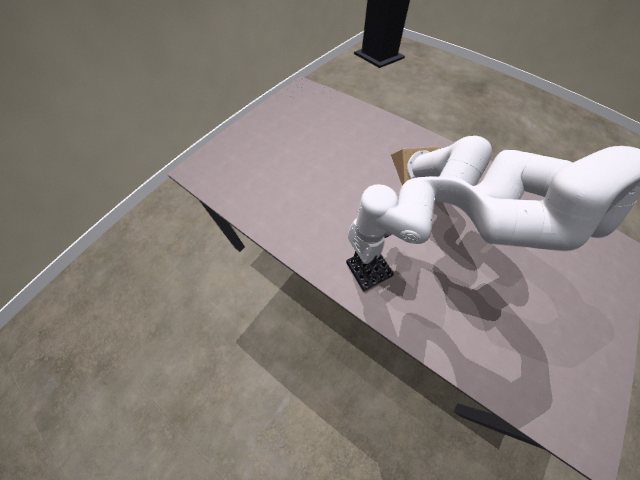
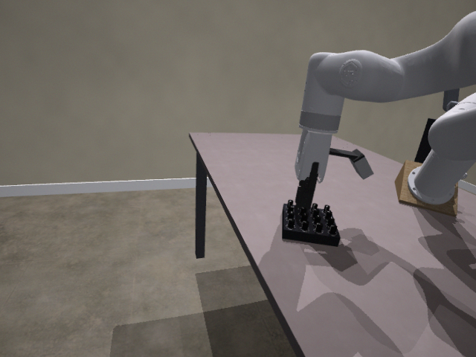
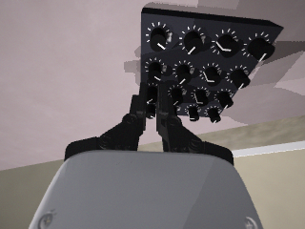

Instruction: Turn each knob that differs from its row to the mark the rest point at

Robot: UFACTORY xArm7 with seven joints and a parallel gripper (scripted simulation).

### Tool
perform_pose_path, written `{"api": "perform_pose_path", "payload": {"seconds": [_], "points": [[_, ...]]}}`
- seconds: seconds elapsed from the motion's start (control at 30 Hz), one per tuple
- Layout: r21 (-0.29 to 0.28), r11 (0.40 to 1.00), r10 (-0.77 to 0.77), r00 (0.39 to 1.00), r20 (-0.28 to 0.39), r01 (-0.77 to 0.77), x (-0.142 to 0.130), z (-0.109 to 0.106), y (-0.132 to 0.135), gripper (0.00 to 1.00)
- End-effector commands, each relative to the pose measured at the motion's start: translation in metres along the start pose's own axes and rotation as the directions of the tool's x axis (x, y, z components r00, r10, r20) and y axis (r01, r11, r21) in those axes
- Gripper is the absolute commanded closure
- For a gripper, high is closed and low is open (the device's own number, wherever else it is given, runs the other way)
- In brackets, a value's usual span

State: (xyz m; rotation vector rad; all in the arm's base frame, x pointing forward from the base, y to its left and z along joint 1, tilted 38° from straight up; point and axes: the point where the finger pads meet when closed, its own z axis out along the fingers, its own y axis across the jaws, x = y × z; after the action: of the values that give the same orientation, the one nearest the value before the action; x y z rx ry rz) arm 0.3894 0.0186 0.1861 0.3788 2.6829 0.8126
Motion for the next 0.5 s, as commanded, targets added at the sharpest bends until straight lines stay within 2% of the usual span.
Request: {"api": "perform_pose_path", "payload": {"seconds": [0.0,0.47], "points": [[0.000,0.999,-0.039,0.999,0.003,0.039,-0.0010,-0.0010,-0.0002,0.92],[0.000,0.974,-0.229,0.974,0.003,0.229,-0.0010,-0.0010,-0.0002,0.92]]}}
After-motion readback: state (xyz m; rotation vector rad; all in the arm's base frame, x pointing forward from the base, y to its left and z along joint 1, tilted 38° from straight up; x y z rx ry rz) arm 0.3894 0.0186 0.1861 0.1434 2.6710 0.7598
